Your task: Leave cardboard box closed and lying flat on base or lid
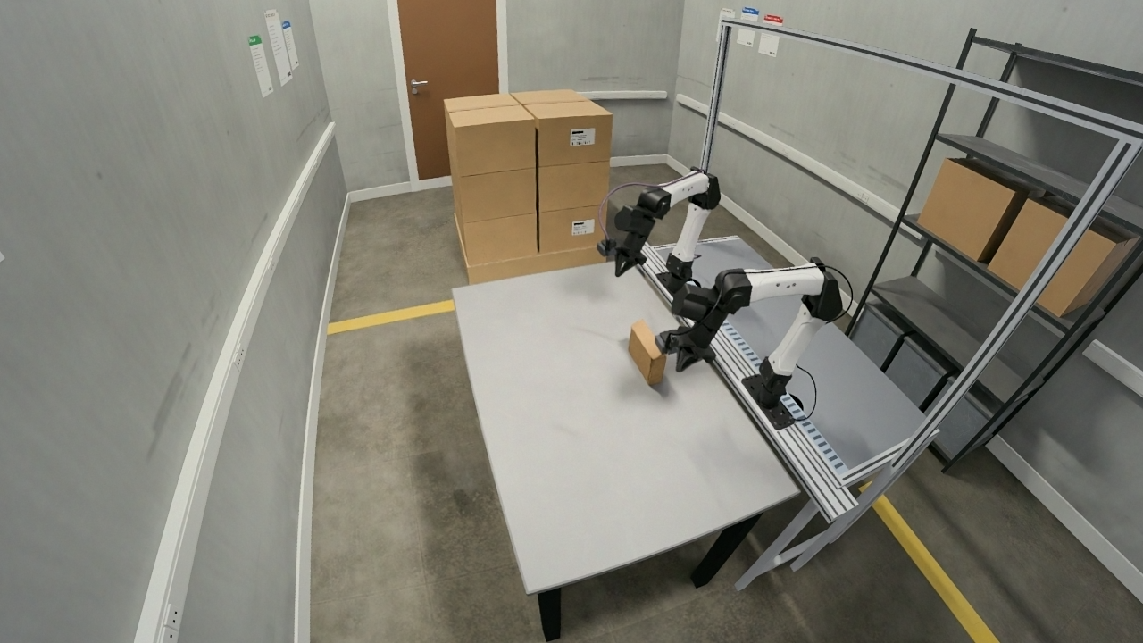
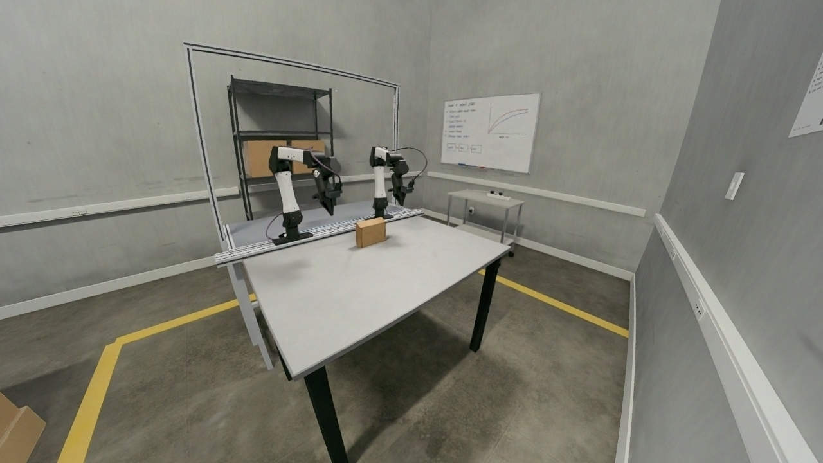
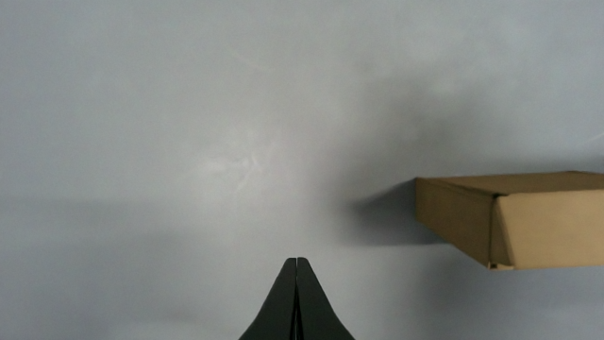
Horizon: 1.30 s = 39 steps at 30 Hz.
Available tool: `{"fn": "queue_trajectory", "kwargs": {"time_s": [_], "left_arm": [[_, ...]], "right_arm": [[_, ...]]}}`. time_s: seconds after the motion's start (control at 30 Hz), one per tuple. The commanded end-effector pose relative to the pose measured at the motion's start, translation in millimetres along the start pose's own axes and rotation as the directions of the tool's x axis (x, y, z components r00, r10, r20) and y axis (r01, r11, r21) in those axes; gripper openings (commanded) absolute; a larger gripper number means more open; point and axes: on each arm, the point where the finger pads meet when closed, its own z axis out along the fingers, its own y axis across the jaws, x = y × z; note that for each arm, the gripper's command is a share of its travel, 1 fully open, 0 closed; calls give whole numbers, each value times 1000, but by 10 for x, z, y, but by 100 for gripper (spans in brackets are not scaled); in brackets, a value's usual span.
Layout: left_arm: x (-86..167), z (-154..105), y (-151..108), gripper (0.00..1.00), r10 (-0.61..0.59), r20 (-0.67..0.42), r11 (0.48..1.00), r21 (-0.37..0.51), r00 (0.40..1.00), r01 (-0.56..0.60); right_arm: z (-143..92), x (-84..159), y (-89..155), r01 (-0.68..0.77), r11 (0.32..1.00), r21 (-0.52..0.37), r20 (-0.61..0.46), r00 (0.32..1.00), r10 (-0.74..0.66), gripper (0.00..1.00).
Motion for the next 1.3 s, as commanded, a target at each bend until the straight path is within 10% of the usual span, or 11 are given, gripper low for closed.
{"fn": "queue_trajectory", "kwargs": {"time_s": [0.0,0.27,0.43,1.27], "left_arm": [[268,108,1,1,-24,-128,1000,-2,992,24],[191,60,1,1,-71,-330,997,-11,941,71],[217,170,-113,1,13,-271,999,51,963,1],[186,473,-224,1,254,-71,940,253,965,-229]], "right_arm": [[118,176,-35,-37,999,8,-113,993,37,1],[210,274,-26,-75,997,34,-349,934,82,1],[316,399,49,-36,999,13,-424,905,38,1],[627,297,423,170,957,-233,-176,961,-214,1]]}}
